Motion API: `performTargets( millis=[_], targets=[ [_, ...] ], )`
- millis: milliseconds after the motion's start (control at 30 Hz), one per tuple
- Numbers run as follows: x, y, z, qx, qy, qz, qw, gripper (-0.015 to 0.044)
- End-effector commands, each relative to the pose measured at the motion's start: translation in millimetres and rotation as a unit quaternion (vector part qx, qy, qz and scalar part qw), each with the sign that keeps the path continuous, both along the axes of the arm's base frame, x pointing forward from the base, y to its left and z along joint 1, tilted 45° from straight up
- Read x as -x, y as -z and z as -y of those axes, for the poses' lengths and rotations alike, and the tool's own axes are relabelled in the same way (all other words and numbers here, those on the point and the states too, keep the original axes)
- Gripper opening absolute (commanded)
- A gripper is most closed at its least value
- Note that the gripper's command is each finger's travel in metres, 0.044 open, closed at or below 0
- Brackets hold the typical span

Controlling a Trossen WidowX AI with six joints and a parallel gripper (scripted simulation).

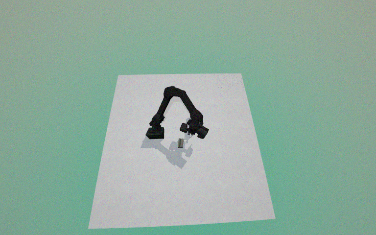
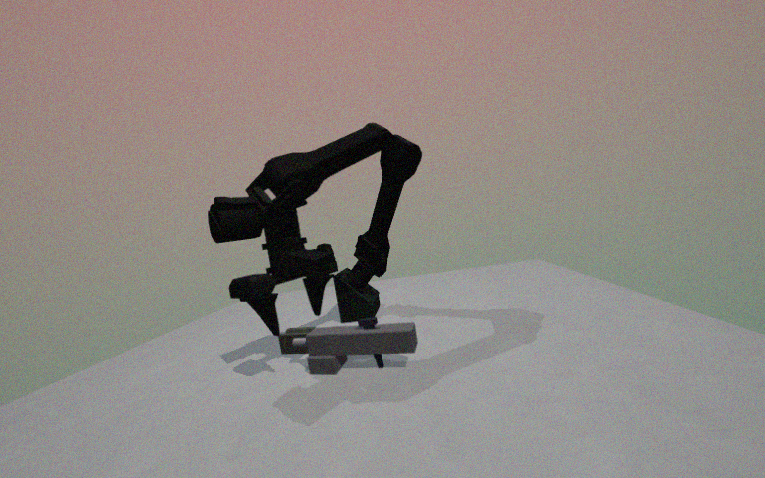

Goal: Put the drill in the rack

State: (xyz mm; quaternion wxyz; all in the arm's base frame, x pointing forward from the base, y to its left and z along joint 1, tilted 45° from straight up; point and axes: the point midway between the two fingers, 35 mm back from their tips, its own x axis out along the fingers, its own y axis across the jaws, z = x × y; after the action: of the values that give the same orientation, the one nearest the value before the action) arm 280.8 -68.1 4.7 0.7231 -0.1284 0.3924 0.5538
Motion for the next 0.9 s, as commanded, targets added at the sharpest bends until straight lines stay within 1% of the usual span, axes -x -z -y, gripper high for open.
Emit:
performTargets(
  millis=[0, 567, 867],
  targets=[
    [14.3, 33.3, 3.7, 0.011, -0.100, 0.093, 0.991, 0.0440],
    [14.3, 33.4, 3.5, 0.011, -0.100, 0.093, 0.991, 0.0440],
    [12.1, 39.6, -6.4, 0.011, -0.100, 0.093, 0.991, 0.0440]
  ],
)
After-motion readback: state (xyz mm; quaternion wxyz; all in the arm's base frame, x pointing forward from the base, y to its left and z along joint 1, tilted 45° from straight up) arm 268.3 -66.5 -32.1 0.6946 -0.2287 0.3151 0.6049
